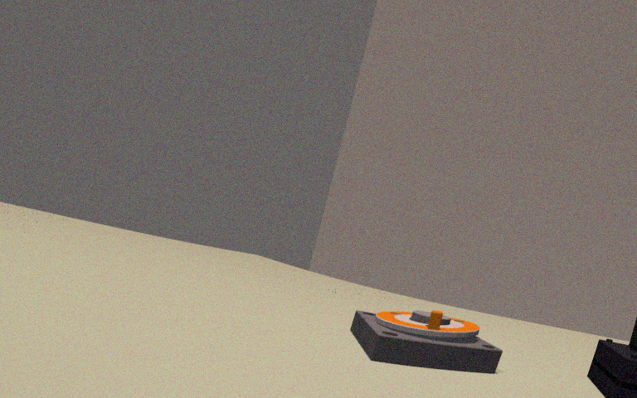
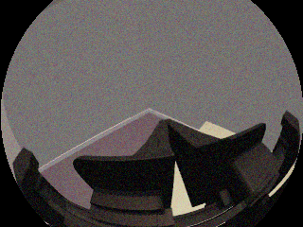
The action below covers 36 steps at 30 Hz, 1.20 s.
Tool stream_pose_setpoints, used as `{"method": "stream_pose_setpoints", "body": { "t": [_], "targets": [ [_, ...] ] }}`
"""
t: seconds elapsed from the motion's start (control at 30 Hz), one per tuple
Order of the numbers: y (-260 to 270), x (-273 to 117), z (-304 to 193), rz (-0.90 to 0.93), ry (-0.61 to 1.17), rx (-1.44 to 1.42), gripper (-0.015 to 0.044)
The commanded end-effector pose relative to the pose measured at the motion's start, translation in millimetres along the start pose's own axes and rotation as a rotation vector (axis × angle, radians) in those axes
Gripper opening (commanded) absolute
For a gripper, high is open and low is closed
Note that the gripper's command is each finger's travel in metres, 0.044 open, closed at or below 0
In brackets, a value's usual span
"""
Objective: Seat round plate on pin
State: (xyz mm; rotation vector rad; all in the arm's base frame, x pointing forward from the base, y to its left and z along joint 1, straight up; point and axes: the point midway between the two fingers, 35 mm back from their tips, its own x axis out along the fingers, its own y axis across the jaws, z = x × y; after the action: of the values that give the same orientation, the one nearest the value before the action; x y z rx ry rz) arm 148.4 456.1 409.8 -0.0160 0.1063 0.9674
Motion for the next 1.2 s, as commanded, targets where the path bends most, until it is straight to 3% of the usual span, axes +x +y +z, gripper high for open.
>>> {"method": "stream_pose_setpoints", "body": {
  "t": [0.0,0.2,0.37,0.43,0.63,0.73,0.9,1.17],
  "targets": [
    [-57,17,-47,-0.093,0.160,-0.022,0.0000],
    [-139,18,-109,-0.225,0.385,-0.010,0.0000],
    [-226,-13,-181,-0.371,0.651,0.073,0.0000],
    [-236,-20,-190,-0.391,0.688,0.091,0.0000],
    [-310,-100,-268,-0.551,1.004,0.313,0.0000],
    [-321,-123,-284,-0.585,1.074,0.383,0.0000],
    [-337,-204,-329,-0.682,1.290,0.669,0.0000],
    [-333,-215,-341,-0.692,1.315,0.711,0.0000]
  ]
}}
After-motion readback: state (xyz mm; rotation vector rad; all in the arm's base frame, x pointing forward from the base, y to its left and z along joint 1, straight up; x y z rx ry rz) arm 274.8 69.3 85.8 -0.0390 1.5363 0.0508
